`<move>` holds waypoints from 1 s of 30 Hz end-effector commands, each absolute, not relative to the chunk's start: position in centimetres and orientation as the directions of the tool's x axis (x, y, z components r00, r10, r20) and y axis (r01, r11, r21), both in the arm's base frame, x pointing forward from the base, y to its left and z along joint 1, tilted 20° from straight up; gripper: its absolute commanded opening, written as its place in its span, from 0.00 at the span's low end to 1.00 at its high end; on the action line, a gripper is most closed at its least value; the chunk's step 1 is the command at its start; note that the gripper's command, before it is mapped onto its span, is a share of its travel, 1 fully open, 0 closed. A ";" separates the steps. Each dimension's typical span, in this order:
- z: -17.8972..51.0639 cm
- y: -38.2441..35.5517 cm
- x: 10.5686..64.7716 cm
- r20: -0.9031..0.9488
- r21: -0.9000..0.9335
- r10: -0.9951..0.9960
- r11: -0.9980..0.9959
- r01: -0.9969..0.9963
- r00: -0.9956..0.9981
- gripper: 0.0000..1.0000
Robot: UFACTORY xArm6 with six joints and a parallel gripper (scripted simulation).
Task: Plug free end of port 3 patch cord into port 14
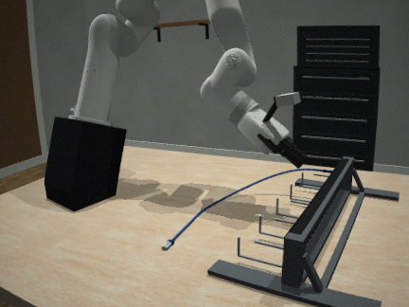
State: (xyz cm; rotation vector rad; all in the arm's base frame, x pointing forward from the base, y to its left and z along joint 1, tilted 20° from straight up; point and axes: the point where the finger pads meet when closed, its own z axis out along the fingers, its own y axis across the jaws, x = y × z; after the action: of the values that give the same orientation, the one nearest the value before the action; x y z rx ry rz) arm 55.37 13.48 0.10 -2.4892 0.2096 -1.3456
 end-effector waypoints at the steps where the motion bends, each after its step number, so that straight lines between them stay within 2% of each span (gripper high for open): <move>1: 2.5 12.7 52.0 0.793 -0.332 -0.270 -0.943 0.016 0.546 0.00; 15: 5.9 11.4 46.4 0.793 -0.332 -0.270 -0.943 0.016 0.546 0.00; 30: 5.8 10.6 46.1 0.793 -0.332 -0.270 -0.943 0.016 0.546 0.00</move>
State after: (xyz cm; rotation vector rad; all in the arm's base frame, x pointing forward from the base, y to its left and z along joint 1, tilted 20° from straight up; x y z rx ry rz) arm 46.04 11.17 5.88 -2.4875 0.2095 -1.3477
